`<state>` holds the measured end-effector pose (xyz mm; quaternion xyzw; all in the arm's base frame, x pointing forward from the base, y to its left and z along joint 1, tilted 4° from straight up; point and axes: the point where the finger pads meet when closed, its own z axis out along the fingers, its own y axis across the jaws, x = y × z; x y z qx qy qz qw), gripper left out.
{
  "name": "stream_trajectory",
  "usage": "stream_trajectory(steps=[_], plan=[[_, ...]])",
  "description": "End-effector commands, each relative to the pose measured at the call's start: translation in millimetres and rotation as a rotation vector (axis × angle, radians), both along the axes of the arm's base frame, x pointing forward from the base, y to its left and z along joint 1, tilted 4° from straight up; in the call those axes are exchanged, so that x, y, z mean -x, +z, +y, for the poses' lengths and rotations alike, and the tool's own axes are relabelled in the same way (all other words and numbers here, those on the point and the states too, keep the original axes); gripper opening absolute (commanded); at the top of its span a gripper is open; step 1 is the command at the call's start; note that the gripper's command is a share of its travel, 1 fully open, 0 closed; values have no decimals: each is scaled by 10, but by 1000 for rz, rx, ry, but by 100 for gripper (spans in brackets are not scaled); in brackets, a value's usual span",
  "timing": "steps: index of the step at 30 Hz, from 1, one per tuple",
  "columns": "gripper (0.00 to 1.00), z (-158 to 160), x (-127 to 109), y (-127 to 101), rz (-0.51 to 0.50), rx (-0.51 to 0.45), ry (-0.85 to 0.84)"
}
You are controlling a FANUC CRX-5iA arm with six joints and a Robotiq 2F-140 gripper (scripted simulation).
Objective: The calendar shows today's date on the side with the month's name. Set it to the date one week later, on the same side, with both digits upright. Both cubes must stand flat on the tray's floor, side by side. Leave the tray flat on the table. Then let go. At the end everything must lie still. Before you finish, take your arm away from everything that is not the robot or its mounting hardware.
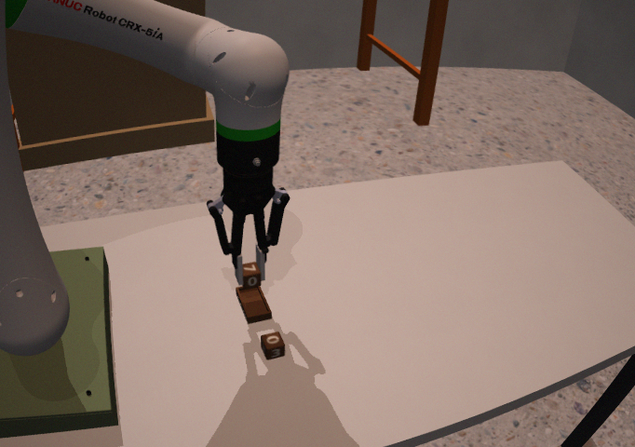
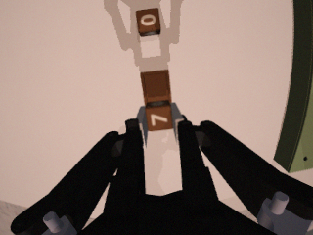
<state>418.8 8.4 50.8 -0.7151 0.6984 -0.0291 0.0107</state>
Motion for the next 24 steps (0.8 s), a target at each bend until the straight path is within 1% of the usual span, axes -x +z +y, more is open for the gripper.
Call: stream_trajectory(steps=[1,5,8,20,24], plan=[[17,8,17,293,0,0,0],[17,15,31,540,0,0,0],[17,17,36,630,0,0,0],[17,18,37,646,0,0,0],[17,44,34,643,-1,-3,-47]])
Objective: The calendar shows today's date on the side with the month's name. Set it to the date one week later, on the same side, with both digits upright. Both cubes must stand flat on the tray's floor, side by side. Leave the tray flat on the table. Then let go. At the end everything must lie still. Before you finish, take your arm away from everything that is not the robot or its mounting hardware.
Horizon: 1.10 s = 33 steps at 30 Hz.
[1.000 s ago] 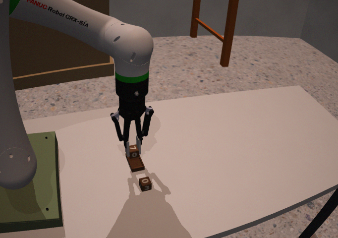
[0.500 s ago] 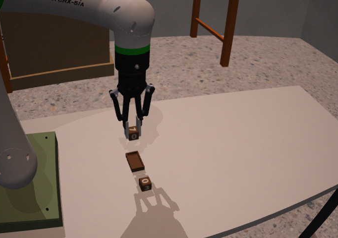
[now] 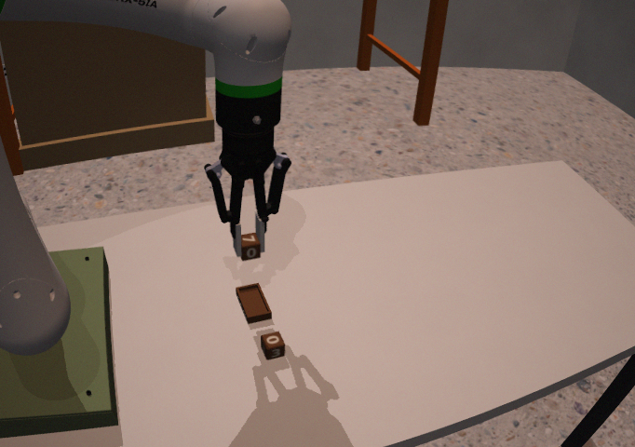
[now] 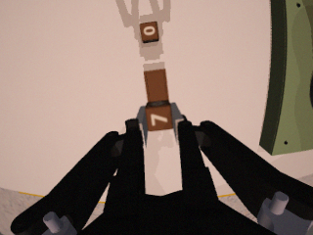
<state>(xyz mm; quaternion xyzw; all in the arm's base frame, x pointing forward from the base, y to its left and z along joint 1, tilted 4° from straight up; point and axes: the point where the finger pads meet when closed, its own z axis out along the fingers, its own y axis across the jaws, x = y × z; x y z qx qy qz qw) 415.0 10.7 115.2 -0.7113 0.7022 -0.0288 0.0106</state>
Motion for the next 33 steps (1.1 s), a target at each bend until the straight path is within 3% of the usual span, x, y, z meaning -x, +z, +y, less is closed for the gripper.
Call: stream_trajectory(steps=[1,20,23,25,33], plan=[[17,38,-5,-3,-2,-4,-66],[17,393,-22,-49,-17,-38,-676],[17,396,-22,-49,-17,-38,-682],[17,475,-21,-59,-21,-46,-816],[17,608,-16,-76,-27,-59,-1042]])
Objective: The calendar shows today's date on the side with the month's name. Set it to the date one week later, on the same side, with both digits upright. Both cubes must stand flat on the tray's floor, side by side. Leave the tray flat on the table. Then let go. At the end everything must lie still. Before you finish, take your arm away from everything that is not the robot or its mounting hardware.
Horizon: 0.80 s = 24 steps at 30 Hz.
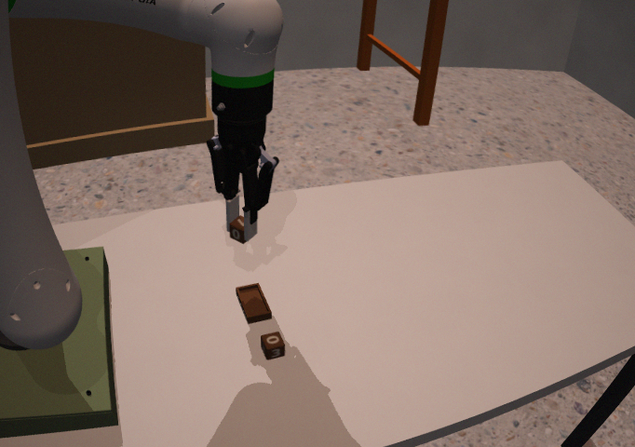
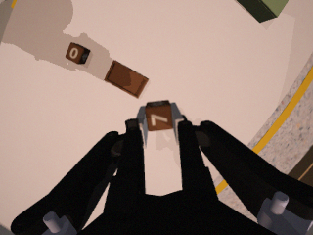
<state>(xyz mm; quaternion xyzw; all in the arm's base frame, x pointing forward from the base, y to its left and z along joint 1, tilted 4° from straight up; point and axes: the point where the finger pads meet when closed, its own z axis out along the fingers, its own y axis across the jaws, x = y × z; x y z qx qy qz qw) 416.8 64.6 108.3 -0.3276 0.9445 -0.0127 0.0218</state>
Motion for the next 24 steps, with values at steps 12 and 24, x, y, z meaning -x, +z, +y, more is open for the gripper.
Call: stream_trajectory(steps=[12,24], plan=[[17,277,16,-35,-15,-10,-481],[17,373,27,-48,-18,-19,-643]])
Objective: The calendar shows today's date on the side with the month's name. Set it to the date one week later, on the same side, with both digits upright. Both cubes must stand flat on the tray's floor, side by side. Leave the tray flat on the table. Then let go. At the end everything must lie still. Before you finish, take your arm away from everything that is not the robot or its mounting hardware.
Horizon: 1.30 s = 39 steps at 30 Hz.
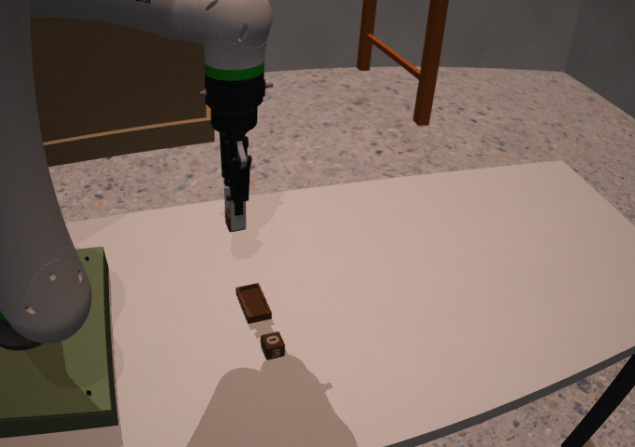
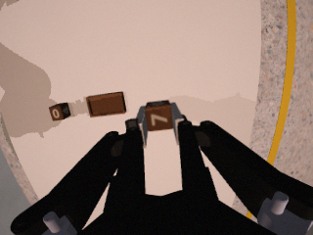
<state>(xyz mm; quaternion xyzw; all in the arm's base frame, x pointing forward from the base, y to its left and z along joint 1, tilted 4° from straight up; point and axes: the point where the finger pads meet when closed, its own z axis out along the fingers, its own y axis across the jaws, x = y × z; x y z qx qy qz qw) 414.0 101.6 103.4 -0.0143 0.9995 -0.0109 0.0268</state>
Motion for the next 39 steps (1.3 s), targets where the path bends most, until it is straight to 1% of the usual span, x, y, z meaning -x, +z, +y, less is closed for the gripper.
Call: stream_trajectory(steps=[1,11,18,23,31,33,39], plan=[[17,3,-1,1,-3,4,-5],[17,3,-1,-4,-3,4,-5],[17,2,-5,-74,-3,4,-6],[17,-1,-13,-246,-3,4,-6],[17,-6,-33,-631,-3,4,-6],[17,-6,-33,-631,-3,4,-6],[17,-9,-45,-861,-3,4,-6]])
